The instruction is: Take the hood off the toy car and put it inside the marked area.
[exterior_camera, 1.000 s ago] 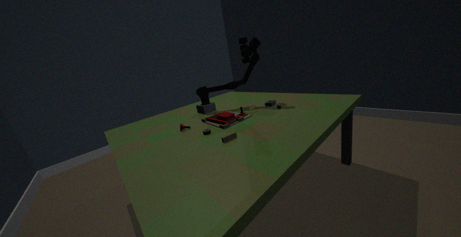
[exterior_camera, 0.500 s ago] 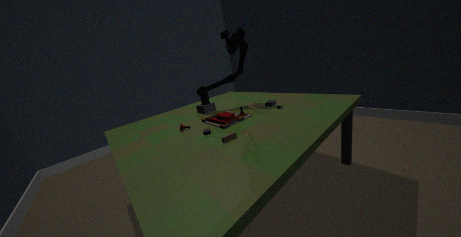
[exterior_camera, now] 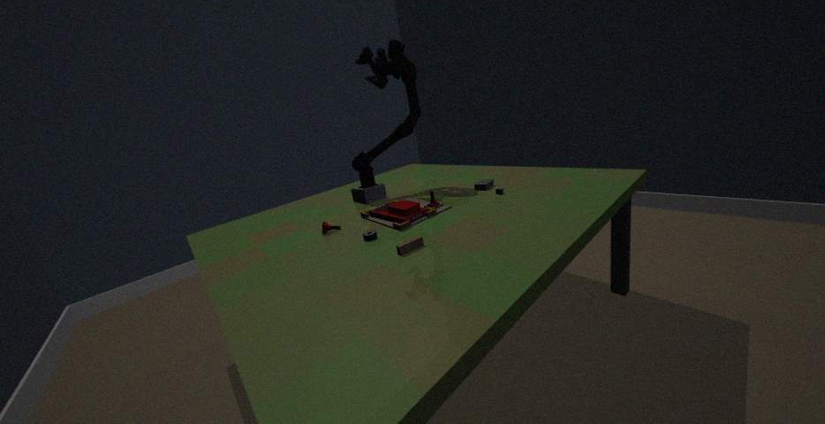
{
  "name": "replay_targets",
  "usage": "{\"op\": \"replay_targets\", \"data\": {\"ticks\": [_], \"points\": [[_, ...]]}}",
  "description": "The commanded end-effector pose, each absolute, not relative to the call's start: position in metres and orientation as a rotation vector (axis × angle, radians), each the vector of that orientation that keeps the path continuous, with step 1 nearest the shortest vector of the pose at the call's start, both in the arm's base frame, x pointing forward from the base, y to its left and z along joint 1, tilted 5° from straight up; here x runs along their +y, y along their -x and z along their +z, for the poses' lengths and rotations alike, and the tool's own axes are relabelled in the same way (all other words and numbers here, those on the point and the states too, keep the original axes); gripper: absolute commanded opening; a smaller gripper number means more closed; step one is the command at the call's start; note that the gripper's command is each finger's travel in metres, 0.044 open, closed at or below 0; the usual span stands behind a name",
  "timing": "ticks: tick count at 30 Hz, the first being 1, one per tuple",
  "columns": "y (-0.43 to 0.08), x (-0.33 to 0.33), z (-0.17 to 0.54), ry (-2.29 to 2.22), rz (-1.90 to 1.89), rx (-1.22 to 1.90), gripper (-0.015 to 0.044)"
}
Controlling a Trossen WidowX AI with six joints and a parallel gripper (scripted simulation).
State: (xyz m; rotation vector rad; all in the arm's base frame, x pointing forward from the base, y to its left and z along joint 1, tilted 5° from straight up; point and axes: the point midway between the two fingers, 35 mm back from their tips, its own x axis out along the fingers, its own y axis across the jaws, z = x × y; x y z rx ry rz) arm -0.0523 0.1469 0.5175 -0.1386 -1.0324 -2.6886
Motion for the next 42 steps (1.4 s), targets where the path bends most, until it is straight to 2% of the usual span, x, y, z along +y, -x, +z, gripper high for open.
{"op": "replay_targets", "data": {"ticks": [1,10,19,30,42], "points": [[0.071,0.104,0.518,0.023,-2.639,-0.865,0.0440],[0.099,-0.003,0.518,-0.175,-2.457,-0.483,0.0440],[0.085,-0.109,0.499,-0.295,-2.184,-0.132,0.0440],[0.036,-0.198,0.461,-0.333,-1.894,0.230,0.0440],[-0.077,-0.276,0.379,-0.423,-1.454,0.589,0.0440]]}}
